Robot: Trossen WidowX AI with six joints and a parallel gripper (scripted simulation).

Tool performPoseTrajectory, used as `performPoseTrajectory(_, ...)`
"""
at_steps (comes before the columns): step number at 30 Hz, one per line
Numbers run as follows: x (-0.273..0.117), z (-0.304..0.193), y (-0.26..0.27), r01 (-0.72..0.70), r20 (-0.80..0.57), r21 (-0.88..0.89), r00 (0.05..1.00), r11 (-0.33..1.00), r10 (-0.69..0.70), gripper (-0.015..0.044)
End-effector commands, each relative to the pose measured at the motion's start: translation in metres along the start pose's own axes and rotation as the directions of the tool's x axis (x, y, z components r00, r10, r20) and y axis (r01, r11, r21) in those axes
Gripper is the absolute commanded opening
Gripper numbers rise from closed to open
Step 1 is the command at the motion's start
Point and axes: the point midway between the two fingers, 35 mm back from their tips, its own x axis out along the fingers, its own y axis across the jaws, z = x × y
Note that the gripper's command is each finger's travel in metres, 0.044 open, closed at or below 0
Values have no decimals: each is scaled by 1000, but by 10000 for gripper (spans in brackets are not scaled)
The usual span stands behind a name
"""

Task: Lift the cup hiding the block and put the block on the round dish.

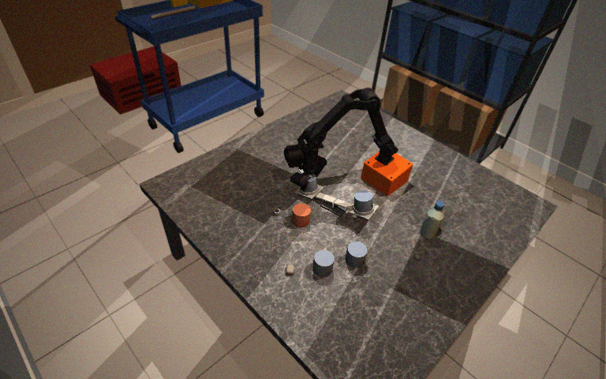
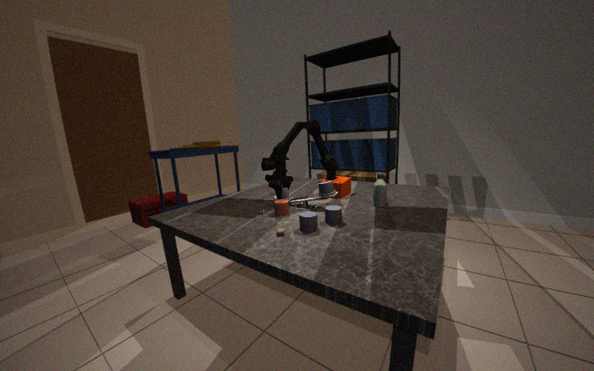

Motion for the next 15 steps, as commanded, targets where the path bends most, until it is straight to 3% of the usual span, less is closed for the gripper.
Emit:
performPoseTrajectory(1,1,-1,-1,4,-1,5,1000,1000,-4,341)
performPoseTrajectory(6,1,-1,-1,4,-1,5,1000,1000,-4,307)
performPoseTrajectory(15,-5,0,0,3,0,5,1000,1000,-3,71)
